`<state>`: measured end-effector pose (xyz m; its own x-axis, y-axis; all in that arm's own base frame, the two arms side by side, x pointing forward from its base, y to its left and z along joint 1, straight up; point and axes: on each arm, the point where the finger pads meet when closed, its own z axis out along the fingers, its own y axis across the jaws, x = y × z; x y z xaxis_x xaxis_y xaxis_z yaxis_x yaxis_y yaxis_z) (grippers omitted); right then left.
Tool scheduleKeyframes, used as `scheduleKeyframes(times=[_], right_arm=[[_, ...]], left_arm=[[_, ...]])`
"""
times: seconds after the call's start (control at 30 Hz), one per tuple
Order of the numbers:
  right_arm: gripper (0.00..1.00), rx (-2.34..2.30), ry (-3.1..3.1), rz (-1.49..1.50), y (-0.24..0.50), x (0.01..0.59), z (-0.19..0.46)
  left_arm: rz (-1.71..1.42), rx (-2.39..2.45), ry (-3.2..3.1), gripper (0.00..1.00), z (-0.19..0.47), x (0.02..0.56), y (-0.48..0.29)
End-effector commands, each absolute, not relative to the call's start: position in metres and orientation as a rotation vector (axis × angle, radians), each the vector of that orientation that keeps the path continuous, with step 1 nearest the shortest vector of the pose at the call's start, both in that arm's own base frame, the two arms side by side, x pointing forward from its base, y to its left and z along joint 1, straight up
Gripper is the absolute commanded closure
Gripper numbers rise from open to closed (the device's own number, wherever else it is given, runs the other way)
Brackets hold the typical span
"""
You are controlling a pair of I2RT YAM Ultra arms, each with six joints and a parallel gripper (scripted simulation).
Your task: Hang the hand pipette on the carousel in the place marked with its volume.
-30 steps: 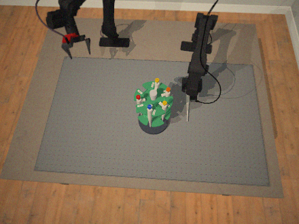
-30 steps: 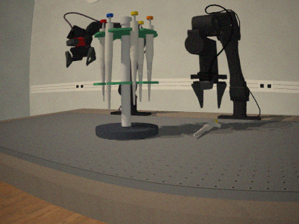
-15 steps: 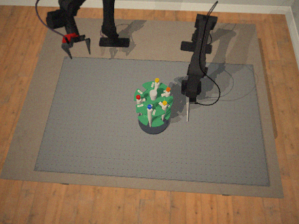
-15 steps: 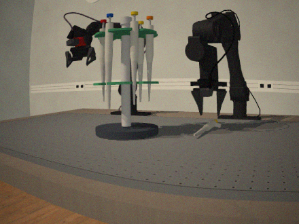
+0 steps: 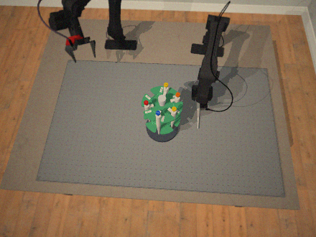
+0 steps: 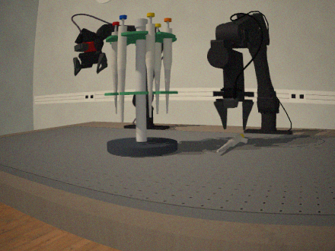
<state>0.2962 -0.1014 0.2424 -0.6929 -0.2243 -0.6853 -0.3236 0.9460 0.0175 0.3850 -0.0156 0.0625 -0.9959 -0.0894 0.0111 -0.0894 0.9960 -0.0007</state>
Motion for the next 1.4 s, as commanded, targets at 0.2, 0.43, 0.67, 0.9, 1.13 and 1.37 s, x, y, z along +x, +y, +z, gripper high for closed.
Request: scheduleKeyframes(times=[0.2,0.43,0.67,0.9,1.13,1.37], right_arm=[[0.0,-0.402,2.321,0.156,-0.103,0.3,0.253],[0.0,-0.402,2.321,0.156,-0.103,0.3,0.253],[0.0,-0.402,2.321,0.156,-0.103,0.3,0.253],[0.0,-0.402,2.321,0.156,-0.103,0.3,0.253],[0.0,-0.402,2.321,0.156,-0.103,0.3,0.253],[0.0,-0.402,2.321,0.156,-0.103,0.3,0.253]], left_arm=[[0.002,0.142,-3.151,0.46,0.067,0.39,-0.016],[0.002,0.142,-3.151,0.46,0.067,0.39,-0.016],[-0.007,0.145,-3.154,0.46,0.066,0.398,-0.015],[0.002,0.142,-3.151,0.46,0.068,0.393,-0.016],[0.002,0.142,-3.151,0.46,0.068,0.393,-0.016],[-0.004,0.147,-3.18,0.46,0.081,0.396,-0.015]])
